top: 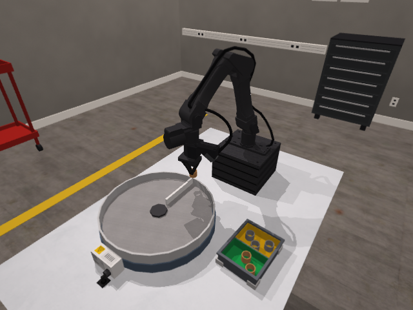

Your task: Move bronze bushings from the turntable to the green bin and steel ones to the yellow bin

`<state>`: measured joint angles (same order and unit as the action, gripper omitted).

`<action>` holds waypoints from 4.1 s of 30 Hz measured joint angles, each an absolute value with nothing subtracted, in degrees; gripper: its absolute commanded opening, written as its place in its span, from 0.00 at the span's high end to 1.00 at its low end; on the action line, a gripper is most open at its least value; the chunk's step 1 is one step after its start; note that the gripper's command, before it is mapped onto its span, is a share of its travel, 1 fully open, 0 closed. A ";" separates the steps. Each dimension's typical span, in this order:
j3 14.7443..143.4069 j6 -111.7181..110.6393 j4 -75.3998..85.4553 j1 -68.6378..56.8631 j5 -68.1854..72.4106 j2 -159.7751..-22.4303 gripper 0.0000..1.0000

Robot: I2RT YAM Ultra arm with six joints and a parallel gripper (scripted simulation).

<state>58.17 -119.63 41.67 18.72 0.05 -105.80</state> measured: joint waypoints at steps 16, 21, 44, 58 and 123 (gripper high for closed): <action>58.17 -119.63 42.00 18.72 0.05 -105.80 1.00; 58.17 -119.63 42.02 18.72 0.05 -105.80 1.00; 58.17 -119.09 42.06 18.72 0.05 -105.80 1.00; 59.92 -113.99 42.52 17.45 0.05 -107.04 1.00; 87.68 -10.41 52.38 -3.20 0.05 -124.51 1.00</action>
<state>87.68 -10.41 52.38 -3.20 0.05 -124.51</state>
